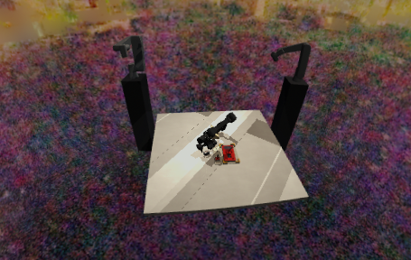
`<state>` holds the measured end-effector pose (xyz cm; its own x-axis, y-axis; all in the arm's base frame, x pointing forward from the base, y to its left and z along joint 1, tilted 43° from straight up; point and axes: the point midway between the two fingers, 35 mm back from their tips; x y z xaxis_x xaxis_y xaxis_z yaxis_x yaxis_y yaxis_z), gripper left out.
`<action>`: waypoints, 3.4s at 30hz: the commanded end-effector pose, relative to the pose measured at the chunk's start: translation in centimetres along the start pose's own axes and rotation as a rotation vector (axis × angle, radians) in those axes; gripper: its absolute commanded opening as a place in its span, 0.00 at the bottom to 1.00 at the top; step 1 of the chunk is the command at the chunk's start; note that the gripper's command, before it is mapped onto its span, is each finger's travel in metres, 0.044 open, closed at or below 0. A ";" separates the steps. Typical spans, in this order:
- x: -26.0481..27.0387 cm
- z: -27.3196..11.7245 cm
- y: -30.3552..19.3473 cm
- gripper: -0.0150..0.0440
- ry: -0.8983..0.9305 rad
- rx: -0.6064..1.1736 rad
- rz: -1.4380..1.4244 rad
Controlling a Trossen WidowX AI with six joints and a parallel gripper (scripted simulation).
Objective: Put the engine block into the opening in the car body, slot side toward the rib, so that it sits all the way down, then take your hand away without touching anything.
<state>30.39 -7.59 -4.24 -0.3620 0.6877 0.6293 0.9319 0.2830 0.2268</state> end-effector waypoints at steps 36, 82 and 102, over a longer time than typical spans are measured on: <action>0.2 3.2 -0.2 0.43 0.012 0.003 0.011; 0.0 -8.0 -0.2 0.25 0.010 0.005 0.012; -0.3 -7.4 -1.3 0.25 0.066 -0.291 0.015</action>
<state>29.79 -13.07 0.76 -0.3483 0.6520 0.6735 0.9242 0.1187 0.3630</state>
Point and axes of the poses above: the point midway between the two fingers, 35 mm back from their tips, its own z axis out along the fingers, its own x axis across the jaws, y = z × x, and after that the axes turned 10 degrees about z, right-handed
